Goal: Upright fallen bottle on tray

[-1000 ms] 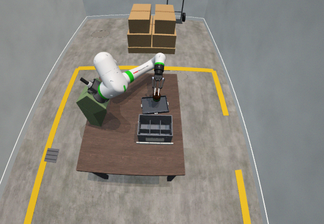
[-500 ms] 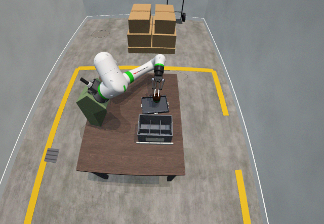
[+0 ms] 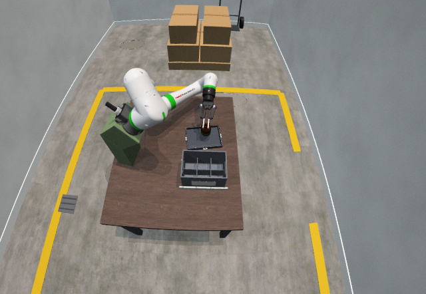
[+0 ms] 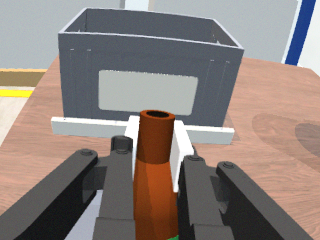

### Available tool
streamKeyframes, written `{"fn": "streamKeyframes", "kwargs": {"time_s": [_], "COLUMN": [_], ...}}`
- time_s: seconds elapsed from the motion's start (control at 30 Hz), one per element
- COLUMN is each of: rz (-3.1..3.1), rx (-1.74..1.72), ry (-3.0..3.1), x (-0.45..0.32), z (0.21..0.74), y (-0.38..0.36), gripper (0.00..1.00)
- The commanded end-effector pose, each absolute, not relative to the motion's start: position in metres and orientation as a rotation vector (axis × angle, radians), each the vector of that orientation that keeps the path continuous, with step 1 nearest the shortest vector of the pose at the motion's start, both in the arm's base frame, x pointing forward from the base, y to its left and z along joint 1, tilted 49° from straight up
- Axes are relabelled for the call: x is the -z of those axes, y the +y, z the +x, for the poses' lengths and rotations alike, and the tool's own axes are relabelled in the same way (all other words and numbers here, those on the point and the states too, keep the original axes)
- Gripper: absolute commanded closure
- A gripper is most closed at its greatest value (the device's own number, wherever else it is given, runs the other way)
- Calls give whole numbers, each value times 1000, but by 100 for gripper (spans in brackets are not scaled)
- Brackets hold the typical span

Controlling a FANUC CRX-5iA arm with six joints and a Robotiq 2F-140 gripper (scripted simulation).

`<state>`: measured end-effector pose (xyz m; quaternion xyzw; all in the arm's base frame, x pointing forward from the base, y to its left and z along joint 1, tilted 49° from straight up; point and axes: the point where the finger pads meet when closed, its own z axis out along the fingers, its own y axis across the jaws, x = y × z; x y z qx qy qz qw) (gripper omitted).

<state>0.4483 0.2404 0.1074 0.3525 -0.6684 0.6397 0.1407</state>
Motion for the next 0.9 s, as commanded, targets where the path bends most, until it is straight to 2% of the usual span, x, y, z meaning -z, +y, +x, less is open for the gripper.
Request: {"fn": "streamKeyframes", "kwargs": {"time_s": [0.0,0.87], "rz": [1018,1018], "rx": [-1848,-1848], "ry": [-1931,-1931], "x": [-106,-97], "z": [450,460], "y": [240,240], "gripper": [100,100]}}
